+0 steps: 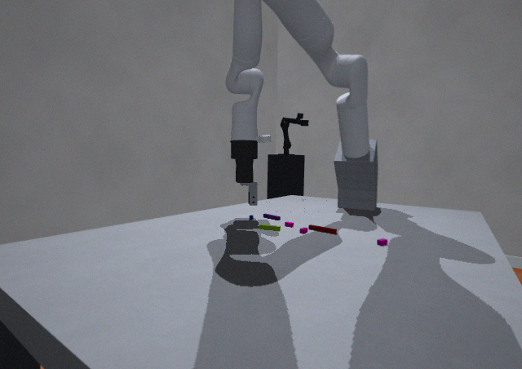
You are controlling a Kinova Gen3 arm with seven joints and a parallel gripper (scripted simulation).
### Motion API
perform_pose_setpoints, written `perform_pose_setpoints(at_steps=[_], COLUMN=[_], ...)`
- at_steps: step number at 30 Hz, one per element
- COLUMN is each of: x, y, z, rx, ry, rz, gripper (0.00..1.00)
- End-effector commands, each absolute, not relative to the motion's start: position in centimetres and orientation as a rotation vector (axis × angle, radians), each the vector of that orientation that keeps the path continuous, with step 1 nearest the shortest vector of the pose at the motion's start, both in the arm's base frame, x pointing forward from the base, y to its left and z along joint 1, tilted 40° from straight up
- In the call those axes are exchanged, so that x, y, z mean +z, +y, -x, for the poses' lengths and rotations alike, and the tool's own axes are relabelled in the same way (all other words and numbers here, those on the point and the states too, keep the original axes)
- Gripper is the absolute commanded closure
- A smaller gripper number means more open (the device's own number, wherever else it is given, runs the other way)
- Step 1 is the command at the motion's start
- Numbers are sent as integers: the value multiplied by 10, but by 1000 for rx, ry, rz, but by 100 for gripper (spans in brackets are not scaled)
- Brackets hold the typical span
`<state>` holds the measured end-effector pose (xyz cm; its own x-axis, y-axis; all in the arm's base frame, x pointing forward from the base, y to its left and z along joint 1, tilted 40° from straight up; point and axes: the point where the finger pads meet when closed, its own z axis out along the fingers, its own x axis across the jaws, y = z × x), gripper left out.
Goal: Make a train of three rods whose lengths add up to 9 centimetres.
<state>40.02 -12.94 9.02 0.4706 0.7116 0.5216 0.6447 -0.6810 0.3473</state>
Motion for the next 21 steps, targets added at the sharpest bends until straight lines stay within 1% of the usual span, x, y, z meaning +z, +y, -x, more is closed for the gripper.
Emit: perform_pose_setpoints(at_steps=[1, 21], x=[101, 120], y=[-132, -136], z=[-400, -384], rx=[1014, 1014], ry=[1198, 1197], rz=[-2592, -2592], gripper=[46, 46])
